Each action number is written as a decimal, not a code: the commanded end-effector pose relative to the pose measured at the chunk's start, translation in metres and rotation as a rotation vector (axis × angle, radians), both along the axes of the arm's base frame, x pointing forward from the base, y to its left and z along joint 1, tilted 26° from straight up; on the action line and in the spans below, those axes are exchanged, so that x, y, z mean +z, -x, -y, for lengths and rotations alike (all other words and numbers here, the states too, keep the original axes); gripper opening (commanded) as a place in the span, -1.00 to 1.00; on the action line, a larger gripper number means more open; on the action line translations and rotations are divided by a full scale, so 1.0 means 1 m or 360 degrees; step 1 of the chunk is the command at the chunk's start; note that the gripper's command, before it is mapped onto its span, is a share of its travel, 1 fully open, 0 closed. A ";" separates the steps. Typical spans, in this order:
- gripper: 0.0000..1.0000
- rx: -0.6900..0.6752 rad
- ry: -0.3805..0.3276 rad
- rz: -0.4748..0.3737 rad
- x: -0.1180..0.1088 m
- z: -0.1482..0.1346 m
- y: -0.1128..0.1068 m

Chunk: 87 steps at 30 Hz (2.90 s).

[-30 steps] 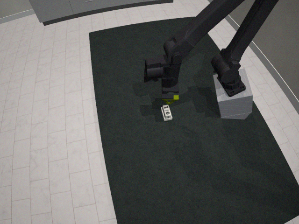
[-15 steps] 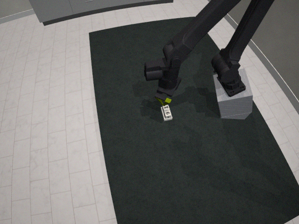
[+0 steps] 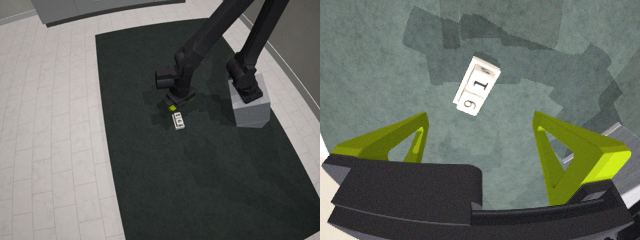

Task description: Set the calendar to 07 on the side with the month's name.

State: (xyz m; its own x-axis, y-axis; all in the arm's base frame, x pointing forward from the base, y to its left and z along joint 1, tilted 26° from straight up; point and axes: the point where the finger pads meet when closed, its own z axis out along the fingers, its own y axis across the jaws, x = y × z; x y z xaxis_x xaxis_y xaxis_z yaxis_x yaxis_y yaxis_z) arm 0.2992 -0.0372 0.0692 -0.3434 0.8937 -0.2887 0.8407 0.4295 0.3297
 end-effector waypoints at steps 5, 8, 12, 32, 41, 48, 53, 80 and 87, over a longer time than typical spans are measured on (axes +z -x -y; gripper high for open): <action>1.00 -0.0380 -0.0165 0.0077 -0.003 0.002 -0.007; 1.00 -0.0528 -0.0229 0.0089 -0.009 0.004 -0.006; 1.00 -0.0658 -0.0296 0.0125 -0.007 0.004 -0.011; -0.10 -0.0670 -0.0307 0.0142 -0.004 0.003 -0.010; -0.10 -0.0667 -0.0306 0.0141 -0.004 0.003 -0.010; -0.10 -0.0667 -0.0306 0.0141 -0.004 0.003 -0.010; -0.10 -0.0667 -0.0306 0.0141 -0.004 0.003 -0.010; -0.10 -0.0656 -0.0292 0.0114 -0.030 0.008 -0.018; -0.10 -0.0655 -0.0292 0.0103 -0.040 0.009 -0.018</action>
State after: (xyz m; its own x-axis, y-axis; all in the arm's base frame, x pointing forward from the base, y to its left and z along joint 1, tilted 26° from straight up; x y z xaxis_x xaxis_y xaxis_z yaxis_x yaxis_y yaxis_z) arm 0.3154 -0.0423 0.0293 0.0652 0.9910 -0.1171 0.9084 -0.0104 0.4180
